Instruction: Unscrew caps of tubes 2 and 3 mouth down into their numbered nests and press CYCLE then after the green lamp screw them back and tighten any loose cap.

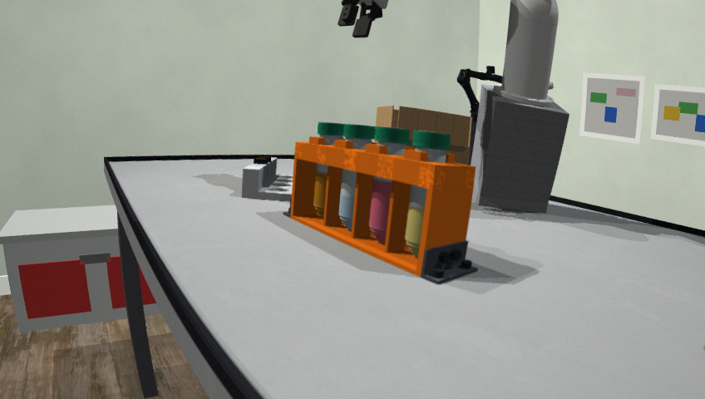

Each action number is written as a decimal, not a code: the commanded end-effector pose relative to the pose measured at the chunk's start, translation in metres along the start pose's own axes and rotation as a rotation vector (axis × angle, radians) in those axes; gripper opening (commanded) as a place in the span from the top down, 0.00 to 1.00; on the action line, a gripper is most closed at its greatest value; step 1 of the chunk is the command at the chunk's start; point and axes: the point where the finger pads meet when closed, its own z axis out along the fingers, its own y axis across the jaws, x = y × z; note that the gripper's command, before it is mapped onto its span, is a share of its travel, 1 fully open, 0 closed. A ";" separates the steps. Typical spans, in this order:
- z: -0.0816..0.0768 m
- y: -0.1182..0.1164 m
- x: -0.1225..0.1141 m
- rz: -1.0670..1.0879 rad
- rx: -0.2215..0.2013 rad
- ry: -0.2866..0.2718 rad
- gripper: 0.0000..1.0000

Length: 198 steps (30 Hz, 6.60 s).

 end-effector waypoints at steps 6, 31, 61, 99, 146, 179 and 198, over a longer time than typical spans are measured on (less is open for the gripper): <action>0.027 -0.021 0.006 0.083 -0.064 0.000 0.54; 0.099 -0.067 -0.012 0.231 -0.168 0.003 0.54; 0.161 -0.094 -0.049 0.316 -0.218 0.005 0.54; 0.174 -0.175 -0.200 1.098 -0.210 0.090 0.54; 0.215 -0.171 -0.212 1.098 -0.210 0.090 0.54; 0.219 -0.170 -0.212 0.949 -0.213 0.073 1.00; 0.218 -0.171 -0.212 0.115 -0.217 -0.018 1.00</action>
